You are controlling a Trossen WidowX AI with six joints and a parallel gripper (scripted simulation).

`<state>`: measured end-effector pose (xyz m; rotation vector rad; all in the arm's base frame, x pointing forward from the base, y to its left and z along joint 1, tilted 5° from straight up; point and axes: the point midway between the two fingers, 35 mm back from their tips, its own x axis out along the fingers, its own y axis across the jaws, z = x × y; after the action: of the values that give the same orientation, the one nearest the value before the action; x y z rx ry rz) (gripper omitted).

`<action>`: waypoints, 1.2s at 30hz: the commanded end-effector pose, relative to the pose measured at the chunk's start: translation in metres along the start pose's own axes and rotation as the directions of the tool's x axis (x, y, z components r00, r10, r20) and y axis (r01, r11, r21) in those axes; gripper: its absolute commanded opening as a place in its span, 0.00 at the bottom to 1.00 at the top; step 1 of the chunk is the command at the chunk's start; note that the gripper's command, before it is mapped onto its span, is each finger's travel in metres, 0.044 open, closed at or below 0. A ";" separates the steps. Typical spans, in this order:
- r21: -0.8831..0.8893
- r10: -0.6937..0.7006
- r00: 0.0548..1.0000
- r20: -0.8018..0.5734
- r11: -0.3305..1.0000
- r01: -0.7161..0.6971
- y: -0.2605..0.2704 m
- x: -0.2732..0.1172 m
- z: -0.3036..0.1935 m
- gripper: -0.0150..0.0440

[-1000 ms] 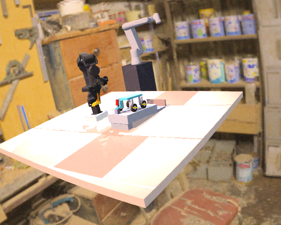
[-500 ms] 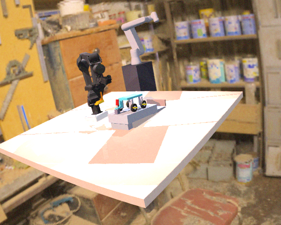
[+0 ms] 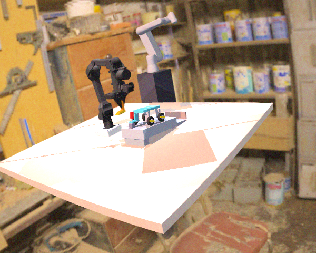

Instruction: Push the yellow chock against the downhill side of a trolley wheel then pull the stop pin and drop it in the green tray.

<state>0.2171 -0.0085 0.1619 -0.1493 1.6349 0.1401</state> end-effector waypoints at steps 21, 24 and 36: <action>0.004 0.013 1.000 -0.001 1.000 -0.013 0.088 0.007 0.021 0.25; 0.004 0.014 1.000 -0.001 1.000 -0.014 0.099 0.008 0.023 0.25; 0.004 0.017 1.000 0.000 1.000 -0.017 0.146 0.012 0.034 0.25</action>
<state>0.2221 0.1276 0.1482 -0.1414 1.6364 0.1485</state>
